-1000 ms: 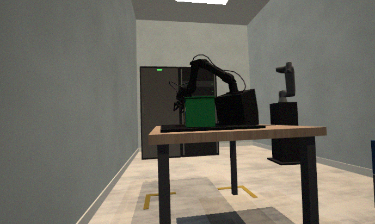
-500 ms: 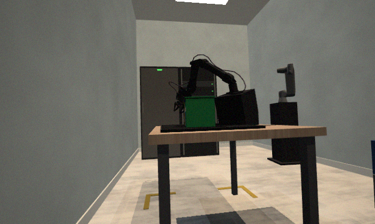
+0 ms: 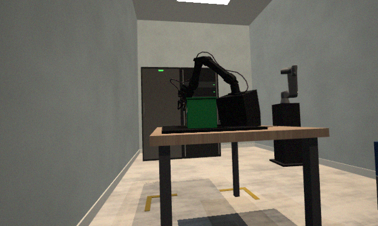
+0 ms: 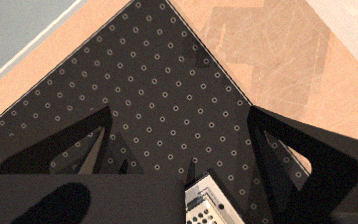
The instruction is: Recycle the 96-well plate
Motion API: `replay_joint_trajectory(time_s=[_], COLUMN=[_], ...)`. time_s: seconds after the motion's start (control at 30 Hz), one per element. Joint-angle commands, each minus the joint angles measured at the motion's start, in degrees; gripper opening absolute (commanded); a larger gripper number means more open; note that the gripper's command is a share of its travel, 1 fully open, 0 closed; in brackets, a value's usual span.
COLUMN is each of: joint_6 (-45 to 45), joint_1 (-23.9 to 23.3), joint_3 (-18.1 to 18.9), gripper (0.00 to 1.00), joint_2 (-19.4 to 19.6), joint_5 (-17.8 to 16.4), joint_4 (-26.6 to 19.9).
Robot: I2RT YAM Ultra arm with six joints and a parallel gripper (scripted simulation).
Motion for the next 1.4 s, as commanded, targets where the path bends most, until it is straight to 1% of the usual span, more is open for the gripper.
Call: replay_joint_trajectory(time_s=[0.0, 0.07, 0.13, 0.17, 0.23, 0.3, 0.33, 0.47, 0.5, 0.57, 0.6, 0.63, 0.7, 0.77, 0.83, 0.9, 0.97, 1.07, 1.13, 1.2, 1.27, 1.33, 1.37], joint_6=[-3.51, -5.93, -9.76, -10.44, -10.71, -14.60, -15.31, -15.62, -15.92, -19.66, -20.30, -20.41, -24.25, -25.15, -28.99, -29.91, -30.08, -30.29, -33.92, -34.75, -38.49, -39.42, -39.53], joint_1=[-0.85, -1.36, -1.85, -2.14, -2.18, -2.66, -2.98, -3.00, -2.97, -3.43, -3.71, -3.74, -4.14, -4.50, -4.89, -5.28, -5.31, -5.25, -5.59, -5.97, -6.31, -6.71, -6.74], joint_3=[1.18, 0.42, 0.28, -0.20, 0.19, -0.06, -0.79, -1.14, -0.85, -1.28, -2.10, -2.17, -2.06, -2.85, -2.60, -2.76, -1.74, -1.33, -0.37, -1.41, -1.17, -1.96, -1.79], gripper=[1.00, 1.00, 1.00, 1.00, 1.00, 1.00, 1.00, 1.00, 1.00, 1.00, 1.00, 1.00, 1.00, 1.00, 1.00, 1.00, 1.00, 1.00, 1.00, 1.00, 1.00, 1.00, 1.00], joint_2=[-1.62, -2.90, -4.21, -4.72, -4.70, -5.82, -6.43, -6.53, -6.40, -7.61, -8.22, -8.32, -9.47, -10.47, -11.59, -12.45, -12.00, -11.70, -11.88, -13.04, -14.12, -14.98, -14.89], joint_5=[0.44, 0.78, 1.27, 1.22, 1.29, 1.63, 1.58, 1.70, 1.71, 2.17, 2.14, 2.19, 2.66, 2.73, 3.17, 3.18, 3.20, 3.12, 3.60, 3.65, 4.12, 4.14, 4.16], joint_4=[-4.35, -6.35, -9.74, -10.63, -12.10, -15.51, -16.09, -16.27, -16.97, -19.60, -19.95, -20.10, -22.86, -23.05, -25.91, -27.09, -28.13, -28.72, -32.70, -33.42, -36.23, -37.72, -38.31])
